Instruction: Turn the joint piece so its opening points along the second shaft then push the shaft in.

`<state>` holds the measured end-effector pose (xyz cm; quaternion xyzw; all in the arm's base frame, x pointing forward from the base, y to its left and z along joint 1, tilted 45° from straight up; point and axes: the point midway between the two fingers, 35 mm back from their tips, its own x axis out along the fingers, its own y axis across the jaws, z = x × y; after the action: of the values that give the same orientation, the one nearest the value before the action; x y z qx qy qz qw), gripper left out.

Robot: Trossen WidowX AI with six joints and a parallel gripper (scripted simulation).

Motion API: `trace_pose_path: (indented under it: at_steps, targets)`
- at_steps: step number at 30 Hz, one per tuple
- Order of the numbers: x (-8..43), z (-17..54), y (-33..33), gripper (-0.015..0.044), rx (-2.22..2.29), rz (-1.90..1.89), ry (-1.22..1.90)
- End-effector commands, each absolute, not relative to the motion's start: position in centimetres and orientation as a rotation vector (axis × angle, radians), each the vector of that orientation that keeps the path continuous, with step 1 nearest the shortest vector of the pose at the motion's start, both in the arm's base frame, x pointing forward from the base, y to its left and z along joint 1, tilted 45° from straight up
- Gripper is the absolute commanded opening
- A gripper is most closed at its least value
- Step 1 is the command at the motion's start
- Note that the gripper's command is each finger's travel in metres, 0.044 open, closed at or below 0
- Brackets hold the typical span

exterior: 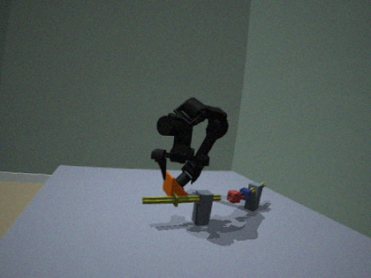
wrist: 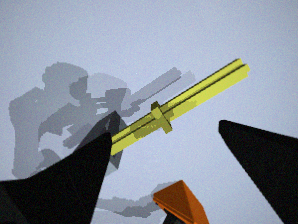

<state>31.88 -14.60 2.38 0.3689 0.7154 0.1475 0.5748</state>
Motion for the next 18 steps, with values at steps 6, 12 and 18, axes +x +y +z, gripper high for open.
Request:
trace_pose_path:
  at_steps: [6,12,18]
  targets:
    - [31.5,-1.2,-17.9,0.044,0.637,0.57,1.593]
    - [31.0,-3.3,-19.7,0.044,0.499,0.708,1.529]
    - [31.0,-3.4,-19.7,0.044,0.499,0.708,1.53]
